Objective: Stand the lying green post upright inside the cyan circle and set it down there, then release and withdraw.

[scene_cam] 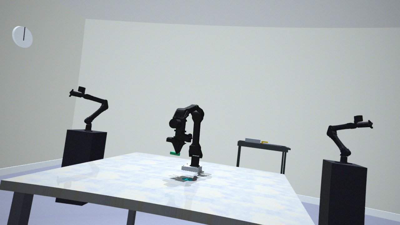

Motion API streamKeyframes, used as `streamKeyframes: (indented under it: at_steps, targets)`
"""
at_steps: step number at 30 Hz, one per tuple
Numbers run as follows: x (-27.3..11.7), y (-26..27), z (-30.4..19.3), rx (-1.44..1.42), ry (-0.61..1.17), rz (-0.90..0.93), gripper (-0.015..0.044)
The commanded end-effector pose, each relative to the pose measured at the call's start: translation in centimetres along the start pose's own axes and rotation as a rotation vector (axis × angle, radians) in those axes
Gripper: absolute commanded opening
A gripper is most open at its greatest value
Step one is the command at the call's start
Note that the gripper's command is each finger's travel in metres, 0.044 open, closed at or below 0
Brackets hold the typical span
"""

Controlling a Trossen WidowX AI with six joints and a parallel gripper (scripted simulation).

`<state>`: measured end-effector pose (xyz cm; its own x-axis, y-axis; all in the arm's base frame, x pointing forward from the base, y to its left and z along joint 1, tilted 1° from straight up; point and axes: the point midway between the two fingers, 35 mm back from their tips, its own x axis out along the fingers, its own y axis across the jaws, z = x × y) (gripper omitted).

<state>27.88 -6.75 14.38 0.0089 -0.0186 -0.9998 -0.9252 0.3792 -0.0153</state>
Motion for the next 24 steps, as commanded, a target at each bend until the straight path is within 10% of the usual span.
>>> streamKeyframes:
  at_steps: [1, 24]
  targets:
    - [-0.5, -0.6, 1.4, 0.059, -0.007, -0.007, 0.0023]
    - [-1.4, -2.0, 8.7, 0.368, -0.013, -0.006, 0.0023]
